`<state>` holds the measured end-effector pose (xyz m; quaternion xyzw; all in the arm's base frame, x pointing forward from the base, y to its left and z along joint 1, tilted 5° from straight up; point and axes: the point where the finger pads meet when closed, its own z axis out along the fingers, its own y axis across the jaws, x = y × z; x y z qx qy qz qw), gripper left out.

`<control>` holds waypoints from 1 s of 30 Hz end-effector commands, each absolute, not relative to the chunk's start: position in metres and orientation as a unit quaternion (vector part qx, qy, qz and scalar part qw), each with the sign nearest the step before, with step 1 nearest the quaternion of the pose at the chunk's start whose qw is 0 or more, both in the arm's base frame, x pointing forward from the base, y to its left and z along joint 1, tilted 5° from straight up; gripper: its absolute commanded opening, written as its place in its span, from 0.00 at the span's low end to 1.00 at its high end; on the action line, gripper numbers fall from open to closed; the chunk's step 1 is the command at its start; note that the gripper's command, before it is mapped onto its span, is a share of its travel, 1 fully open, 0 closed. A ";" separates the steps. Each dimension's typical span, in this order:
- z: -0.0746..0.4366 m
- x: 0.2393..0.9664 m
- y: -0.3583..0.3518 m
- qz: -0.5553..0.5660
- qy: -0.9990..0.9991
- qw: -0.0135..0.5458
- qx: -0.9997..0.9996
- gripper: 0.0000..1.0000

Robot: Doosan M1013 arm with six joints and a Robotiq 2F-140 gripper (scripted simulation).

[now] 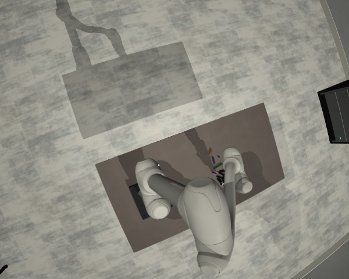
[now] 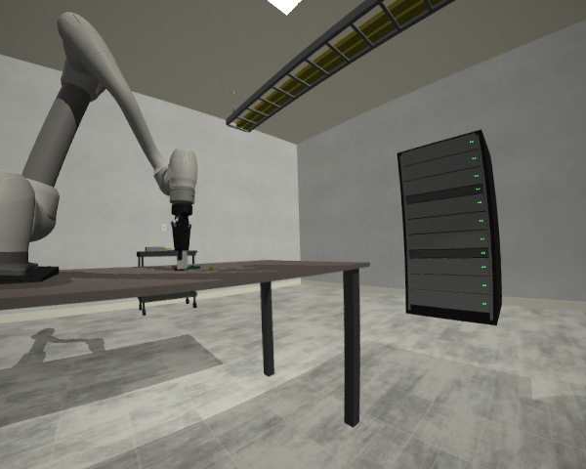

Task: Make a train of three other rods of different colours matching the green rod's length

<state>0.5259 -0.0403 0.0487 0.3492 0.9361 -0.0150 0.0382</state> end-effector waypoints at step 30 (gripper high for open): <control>0.083 0.523 -0.042 -0.017 0.937 0.038 0.348 0.15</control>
